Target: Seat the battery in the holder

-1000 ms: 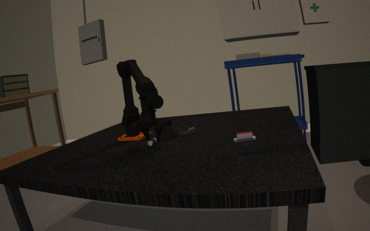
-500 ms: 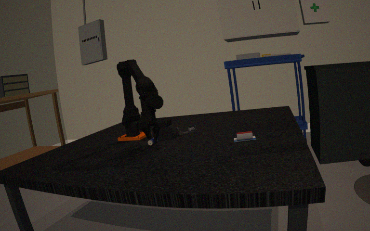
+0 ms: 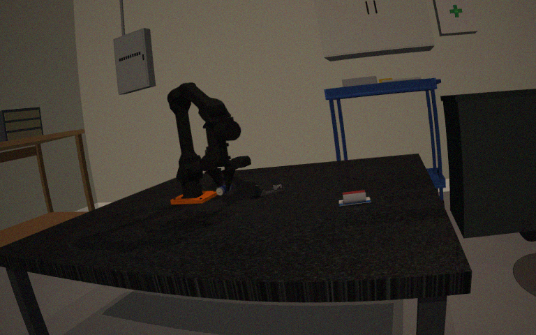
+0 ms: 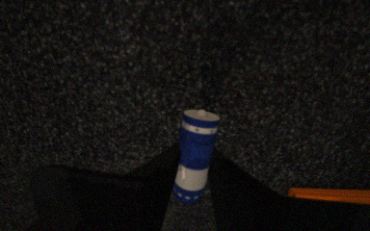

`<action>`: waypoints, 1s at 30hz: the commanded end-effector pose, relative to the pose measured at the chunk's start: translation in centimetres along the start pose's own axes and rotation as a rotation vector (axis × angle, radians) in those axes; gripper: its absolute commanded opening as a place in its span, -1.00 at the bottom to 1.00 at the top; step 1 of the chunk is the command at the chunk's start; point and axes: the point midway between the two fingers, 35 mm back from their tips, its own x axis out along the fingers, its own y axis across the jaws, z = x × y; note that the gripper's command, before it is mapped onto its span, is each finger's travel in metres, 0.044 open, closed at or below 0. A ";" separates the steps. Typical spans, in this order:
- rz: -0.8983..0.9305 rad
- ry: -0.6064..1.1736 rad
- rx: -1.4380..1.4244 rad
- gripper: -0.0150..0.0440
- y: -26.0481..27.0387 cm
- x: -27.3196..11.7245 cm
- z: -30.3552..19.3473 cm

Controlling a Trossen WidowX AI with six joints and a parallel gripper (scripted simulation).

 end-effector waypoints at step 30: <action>0.010 0.005 0.733 -0.21 6.7 -3.0 -18.5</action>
